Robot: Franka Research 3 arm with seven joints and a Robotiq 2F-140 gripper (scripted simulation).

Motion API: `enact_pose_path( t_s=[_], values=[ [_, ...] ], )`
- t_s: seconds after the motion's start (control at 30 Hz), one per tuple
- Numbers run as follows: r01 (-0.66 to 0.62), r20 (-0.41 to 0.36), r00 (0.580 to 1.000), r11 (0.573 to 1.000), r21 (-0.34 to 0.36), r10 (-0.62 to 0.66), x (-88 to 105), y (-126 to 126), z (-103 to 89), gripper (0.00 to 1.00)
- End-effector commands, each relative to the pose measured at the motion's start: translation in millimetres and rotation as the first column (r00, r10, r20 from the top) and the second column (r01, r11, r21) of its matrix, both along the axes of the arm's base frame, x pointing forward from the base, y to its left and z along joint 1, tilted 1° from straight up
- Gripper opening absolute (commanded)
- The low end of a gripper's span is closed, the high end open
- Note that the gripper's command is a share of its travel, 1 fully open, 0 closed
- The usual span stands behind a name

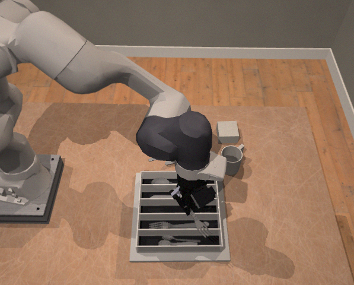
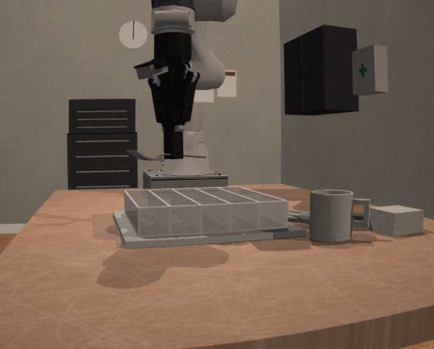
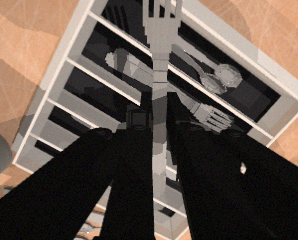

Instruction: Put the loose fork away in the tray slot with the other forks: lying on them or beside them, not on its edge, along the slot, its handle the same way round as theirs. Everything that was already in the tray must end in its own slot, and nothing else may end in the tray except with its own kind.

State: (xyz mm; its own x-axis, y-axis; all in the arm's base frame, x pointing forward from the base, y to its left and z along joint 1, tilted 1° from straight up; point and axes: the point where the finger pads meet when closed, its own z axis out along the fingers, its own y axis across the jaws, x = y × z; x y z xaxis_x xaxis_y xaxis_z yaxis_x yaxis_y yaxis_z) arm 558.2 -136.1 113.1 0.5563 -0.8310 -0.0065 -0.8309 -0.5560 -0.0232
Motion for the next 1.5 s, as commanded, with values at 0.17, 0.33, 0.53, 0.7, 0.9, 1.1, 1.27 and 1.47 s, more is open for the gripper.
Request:
enact_pose_path(
  t_s=[0.17, 0.33, 0.53, 0.7, 0.9, 1.1, 1.27, 1.47],
  values=[
    [0.245, -0.009, 0.97, 0.97, -0.006, -0.245, -0.1, 0.9, -0.4, 0.13],
    [0.307, -0.01, 0.952, 0.952, -0.006, -0.307, -0.1, 0.9, -0.4, 0.13],
    [0.407, -0.011, 0.913, 0.914, -0.005, -0.407, -0.1, 0.8, -0.4, 0.13],
    [0.479, -0.012, 0.878, 0.878, -0.005, -0.479, 0.0, 0.8, -0.4, 0.13],
    [0.548, -0.014, 0.837, 0.837, -0.005, -0.548, 0.0, 0.8, -0.3, 0.13],
    [0.634, -0.015, 0.773, 0.773, -0.005, -0.634, 0.1, 0.7, -0.3, 0.13],
    [0.695, -0.016, 0.719, 0.719, -0.005, -0.694, 0.1, 0.7, -0.2, 0.13],
    [0.75, -0.017, 0.661, 0.661, -0.005, -0.75, 0.2, 0.7, -0.1, 0.13]
  ],
)
